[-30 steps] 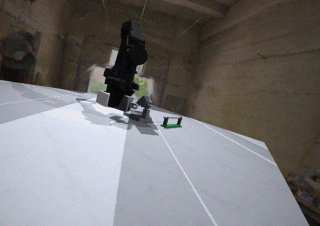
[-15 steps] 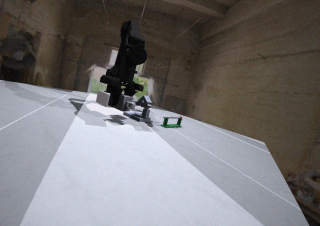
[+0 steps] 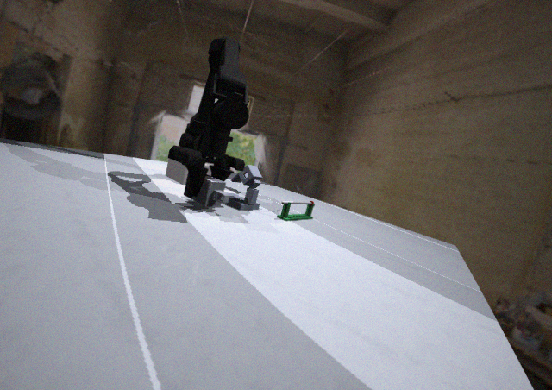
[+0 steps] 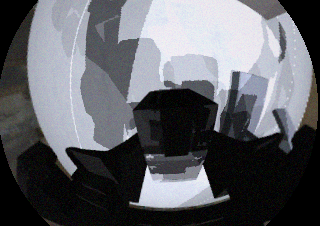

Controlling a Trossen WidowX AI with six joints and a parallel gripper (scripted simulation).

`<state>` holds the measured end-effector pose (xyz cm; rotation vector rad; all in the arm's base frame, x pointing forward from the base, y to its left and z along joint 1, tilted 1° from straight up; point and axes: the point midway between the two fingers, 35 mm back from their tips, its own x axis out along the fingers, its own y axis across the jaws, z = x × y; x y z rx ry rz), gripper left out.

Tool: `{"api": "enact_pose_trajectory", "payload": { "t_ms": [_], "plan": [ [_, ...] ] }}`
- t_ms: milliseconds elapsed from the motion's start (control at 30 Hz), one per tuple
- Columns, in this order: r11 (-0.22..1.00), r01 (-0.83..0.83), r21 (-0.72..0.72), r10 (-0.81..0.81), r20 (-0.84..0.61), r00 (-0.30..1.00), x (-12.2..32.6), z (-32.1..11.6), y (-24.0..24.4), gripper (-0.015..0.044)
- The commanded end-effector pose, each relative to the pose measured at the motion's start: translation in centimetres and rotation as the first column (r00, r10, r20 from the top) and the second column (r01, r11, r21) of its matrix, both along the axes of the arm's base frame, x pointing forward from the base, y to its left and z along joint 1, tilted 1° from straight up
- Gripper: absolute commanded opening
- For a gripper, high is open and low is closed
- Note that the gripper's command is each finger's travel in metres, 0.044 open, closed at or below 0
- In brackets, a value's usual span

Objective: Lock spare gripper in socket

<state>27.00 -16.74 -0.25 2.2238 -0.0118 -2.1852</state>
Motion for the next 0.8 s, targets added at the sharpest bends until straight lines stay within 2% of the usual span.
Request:
{"api": "enact_pose_trajectory", "payload": {
  "t_ms": [0,267,767],
  "plan": [
    [1.000,0.004,-0.007,-0.004,0.013,1.000,0.3,-0.2,-0.2,0.0000],
    [1.000,0.004,-0.007,-0.004,0.013,1.000,0.3,-1.3,-0.2,0.0000],
    [1.000,0.001,-0.005,-0.001,0.008,1.000,0.2,-1.1,-0.1,0.0394]
  ]
}}
